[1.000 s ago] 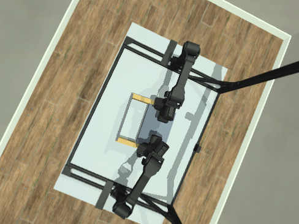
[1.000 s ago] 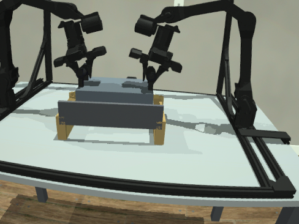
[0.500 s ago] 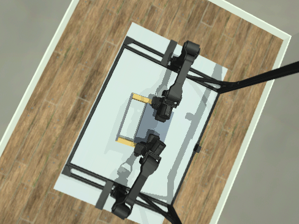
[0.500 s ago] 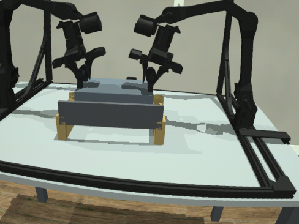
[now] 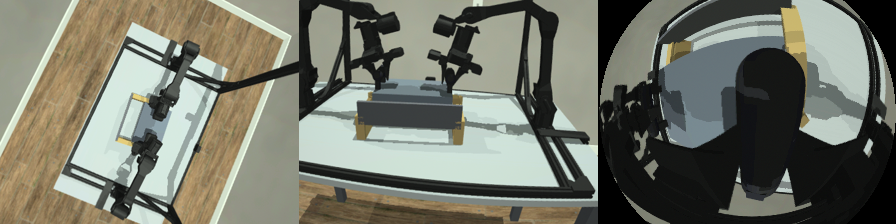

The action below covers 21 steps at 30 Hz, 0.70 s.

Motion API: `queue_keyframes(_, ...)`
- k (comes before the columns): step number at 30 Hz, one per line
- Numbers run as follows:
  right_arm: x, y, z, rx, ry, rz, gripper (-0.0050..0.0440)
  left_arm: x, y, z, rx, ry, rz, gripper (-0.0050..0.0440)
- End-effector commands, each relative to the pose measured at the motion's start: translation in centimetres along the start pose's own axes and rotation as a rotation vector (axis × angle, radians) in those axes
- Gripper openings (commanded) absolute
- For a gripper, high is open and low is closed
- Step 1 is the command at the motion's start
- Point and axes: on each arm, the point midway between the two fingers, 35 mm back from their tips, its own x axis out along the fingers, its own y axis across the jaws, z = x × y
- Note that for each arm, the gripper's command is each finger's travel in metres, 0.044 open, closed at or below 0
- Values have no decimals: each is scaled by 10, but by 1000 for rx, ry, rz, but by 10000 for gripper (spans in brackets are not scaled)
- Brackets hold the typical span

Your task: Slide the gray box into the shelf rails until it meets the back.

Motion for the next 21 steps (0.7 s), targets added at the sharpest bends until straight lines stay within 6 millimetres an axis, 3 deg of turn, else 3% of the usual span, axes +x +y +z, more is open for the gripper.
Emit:
queue_keyframes(1, -7, 4, 6, -6, -3, 31, 0, -11, -3, 6, 2, 10, -38, 0)
queue_keyframes(21, -6, 4, 26, -6, -3, 31, 0, -10, -3, 26, 2, 10, -38, 0)
